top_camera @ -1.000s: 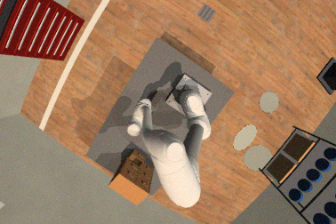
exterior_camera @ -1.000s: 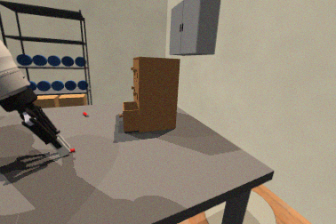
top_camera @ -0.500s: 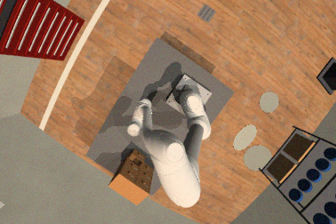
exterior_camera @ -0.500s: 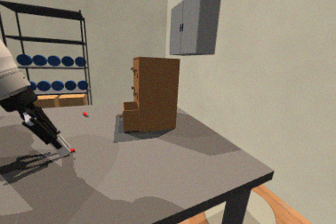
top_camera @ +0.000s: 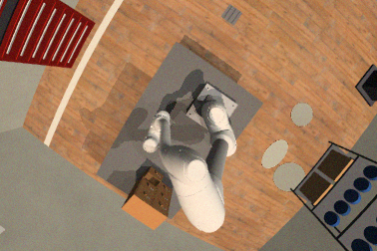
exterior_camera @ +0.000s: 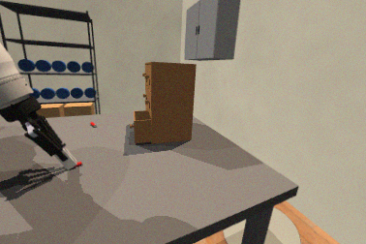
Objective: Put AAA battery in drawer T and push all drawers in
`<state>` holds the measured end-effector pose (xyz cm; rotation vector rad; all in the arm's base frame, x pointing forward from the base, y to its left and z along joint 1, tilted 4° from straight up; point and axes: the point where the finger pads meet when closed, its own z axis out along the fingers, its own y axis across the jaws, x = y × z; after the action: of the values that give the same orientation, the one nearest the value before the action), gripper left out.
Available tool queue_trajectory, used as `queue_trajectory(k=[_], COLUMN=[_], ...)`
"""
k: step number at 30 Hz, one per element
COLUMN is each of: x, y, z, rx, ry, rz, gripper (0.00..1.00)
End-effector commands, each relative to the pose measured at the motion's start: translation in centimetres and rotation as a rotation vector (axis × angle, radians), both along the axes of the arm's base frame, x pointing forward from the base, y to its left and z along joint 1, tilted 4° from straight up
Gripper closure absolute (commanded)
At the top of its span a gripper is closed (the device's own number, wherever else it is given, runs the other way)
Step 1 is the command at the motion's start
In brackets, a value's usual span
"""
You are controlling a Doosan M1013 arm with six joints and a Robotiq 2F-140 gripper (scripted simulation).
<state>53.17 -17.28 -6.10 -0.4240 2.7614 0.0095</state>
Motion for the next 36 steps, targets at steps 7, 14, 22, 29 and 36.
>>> queue_trajectory(k=[7,14,22,29,36], x=[-0.3,-0.3,0.2,0.3,0.3], y=[0.2,0.2,0.6,0.7,0.7], z=[-0.2,0.0,7.5,9.8,9.8], rx=[-0.059,-0.059,-0.054,-0.041,-0.033], ry=[0.263,0.263,0.217,0.167,0.164], rz=[-0.071,-0.071,-0.061,-0.040,-0.027], gripper=[0.97,0.97,0.97,0.97,0.97])
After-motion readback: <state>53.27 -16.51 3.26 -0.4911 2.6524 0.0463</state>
